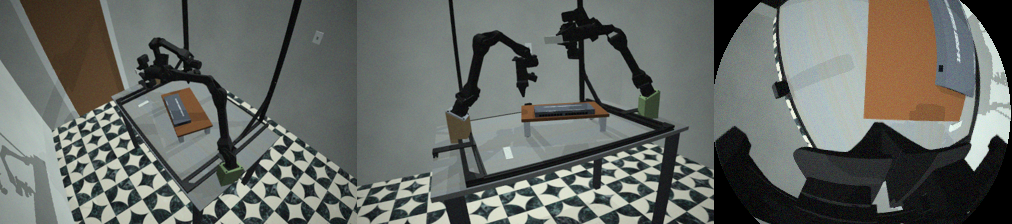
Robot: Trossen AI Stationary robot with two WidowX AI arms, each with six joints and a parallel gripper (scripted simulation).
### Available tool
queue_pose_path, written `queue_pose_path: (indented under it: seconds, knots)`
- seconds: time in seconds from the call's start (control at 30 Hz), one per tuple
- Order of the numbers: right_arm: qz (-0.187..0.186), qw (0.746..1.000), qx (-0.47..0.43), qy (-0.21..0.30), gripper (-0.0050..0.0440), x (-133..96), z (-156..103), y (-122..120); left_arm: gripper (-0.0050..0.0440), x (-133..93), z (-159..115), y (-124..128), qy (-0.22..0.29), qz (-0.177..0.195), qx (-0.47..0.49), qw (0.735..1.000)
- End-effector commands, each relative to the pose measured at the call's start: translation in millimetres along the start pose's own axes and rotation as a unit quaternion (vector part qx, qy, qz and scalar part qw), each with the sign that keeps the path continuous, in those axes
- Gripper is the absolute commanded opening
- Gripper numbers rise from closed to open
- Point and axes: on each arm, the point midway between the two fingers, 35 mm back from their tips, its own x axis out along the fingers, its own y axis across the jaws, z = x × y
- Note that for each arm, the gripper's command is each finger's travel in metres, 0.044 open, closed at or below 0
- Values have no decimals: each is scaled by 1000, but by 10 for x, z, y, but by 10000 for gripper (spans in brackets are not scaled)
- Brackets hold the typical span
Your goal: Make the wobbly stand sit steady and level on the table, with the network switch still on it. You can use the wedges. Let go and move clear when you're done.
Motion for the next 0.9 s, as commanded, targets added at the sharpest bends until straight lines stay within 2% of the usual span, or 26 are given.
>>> queue_pose_path:
  seconds: [0.0,0.03,0.17,0.37,0.57,0.6,0.87]
  knots:
    - [0,1000,0,0,0,0,0,0,0,-6,16,-7,0,-3,10,1000]
    - [0,1000,0,0,0,0,0,0,0,16,-40,-96,4,-16,11,1000]
    - [0,1000,0,0,0,0,0,0,0,102,-271,-653,20,-103,62,993]
    - [0,1000,0,0,0,0,0,0,0,78,-571,-1477,20,-234,132,963]
    - [0,1000,0,0,0,0,0,0,0,78,-571,-1477,20,-234,132,963]
    - [0,1000,0,0,0,0,0,0,0,63,-612,-1555,20,-245,131,960]
    - [0,1000,0,0,0,0,0,0,0,-255,-898,-2585,-29,-413,203,887]
